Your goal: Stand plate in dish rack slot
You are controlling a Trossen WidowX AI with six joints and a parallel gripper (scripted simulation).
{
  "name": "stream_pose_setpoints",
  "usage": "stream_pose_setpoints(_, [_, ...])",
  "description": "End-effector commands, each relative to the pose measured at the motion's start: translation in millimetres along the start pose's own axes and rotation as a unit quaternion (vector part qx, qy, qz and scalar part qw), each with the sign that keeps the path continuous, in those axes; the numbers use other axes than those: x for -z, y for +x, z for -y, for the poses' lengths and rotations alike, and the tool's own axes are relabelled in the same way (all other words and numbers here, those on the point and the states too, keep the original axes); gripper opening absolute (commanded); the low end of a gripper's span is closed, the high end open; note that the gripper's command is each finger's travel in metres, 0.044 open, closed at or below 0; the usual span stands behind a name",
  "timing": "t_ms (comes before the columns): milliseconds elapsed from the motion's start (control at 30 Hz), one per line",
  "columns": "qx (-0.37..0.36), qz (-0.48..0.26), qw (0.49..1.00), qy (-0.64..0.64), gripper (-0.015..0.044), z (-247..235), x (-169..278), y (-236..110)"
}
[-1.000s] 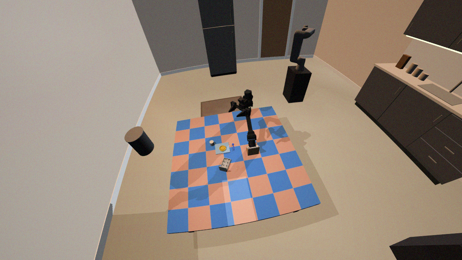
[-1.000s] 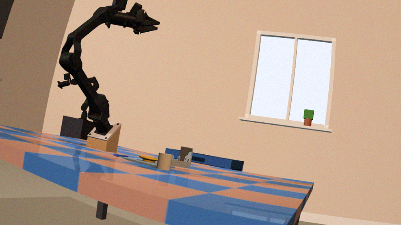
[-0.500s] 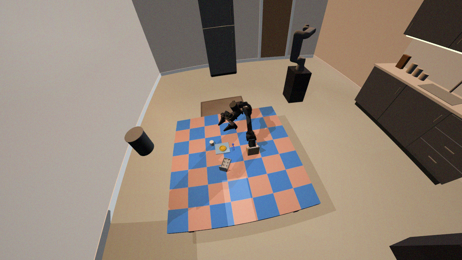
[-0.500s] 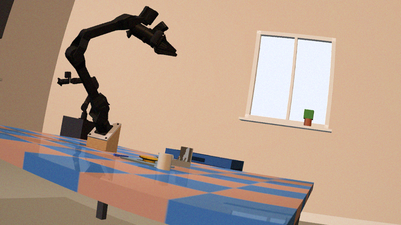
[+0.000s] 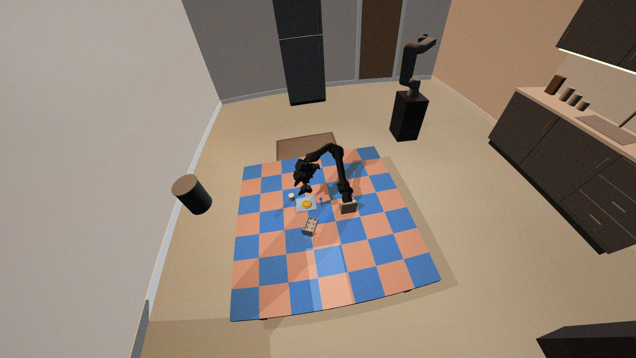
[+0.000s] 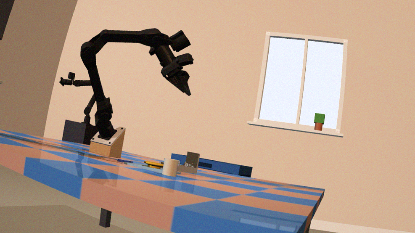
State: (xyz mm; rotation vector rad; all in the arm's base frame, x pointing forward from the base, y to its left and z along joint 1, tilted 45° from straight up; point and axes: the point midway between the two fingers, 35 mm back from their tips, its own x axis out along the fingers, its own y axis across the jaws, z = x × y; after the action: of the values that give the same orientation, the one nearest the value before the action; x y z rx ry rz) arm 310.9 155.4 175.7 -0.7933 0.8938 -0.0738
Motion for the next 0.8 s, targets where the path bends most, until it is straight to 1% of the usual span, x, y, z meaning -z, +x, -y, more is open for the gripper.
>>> stream_pose_setpoints(0, [0.015,-0.058,0.998,0.007,0.0400,9,19,31])
stream_pose_setpoints(233, [0.042,-0.162,0.985,0.032,0.0400,33,59,80])
stream_pose_setpoints(467, [0.061,-0.269,0.959,0.073,0.0400,53,112,117])
stream_pose_setpoints(600, [0.069,-0.326,0.938,0.095,0.0400,64,146,130])
stream_pose_setpoints(767, [0.070,-0.336,0.934,0.099,0.0400,66,153,132])
